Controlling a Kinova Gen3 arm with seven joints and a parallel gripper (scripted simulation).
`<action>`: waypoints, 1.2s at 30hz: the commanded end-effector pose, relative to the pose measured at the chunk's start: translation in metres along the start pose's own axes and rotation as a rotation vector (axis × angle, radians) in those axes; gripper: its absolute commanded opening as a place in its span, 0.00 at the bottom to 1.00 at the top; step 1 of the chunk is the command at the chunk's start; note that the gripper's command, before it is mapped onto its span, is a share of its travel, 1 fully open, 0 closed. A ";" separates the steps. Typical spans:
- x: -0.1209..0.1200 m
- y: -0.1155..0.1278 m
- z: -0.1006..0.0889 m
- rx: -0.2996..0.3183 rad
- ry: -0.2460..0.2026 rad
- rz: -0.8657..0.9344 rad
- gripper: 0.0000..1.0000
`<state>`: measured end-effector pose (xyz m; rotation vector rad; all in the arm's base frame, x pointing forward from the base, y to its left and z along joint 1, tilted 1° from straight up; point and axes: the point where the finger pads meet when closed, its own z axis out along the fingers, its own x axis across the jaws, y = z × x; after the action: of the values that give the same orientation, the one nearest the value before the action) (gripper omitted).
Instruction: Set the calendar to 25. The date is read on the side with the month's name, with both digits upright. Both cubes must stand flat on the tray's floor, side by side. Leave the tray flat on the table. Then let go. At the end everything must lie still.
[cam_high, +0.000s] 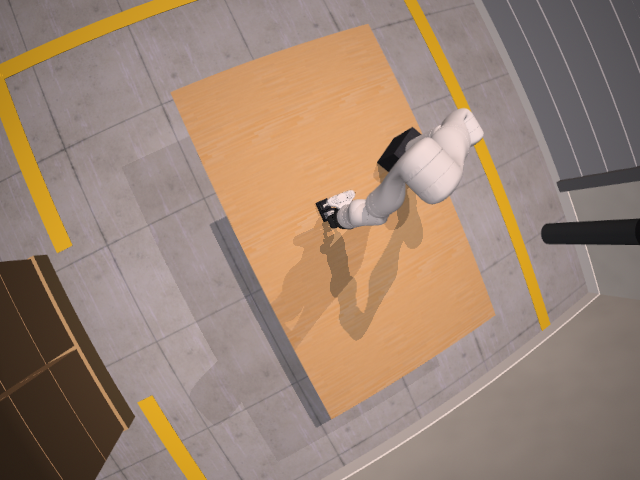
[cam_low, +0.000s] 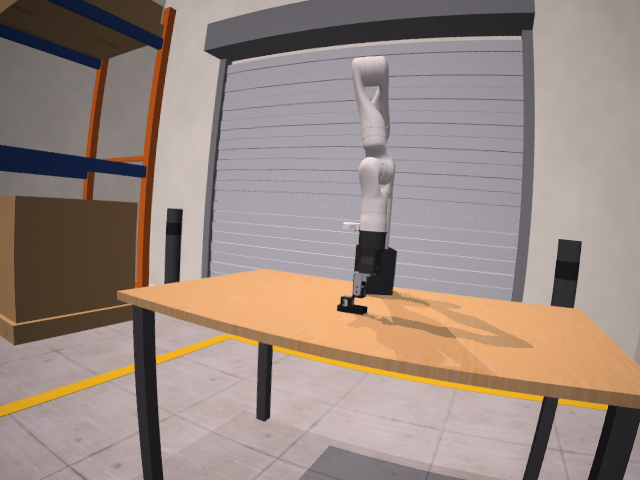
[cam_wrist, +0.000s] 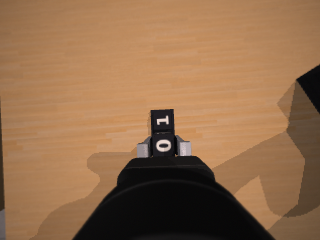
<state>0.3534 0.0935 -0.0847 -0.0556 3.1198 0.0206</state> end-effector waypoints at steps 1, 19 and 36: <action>0.000 0.000 0.001 0.000 -0.001 -0.001 0.60; 0.000 0.000 0.013 0.000 -0.001 -0.001 0.60; 0.000 0.000 0.023 0.000 -0.001 -0.001 0.60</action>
<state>0.3546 0.0934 -0.1071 -0.0529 3.1185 0.0214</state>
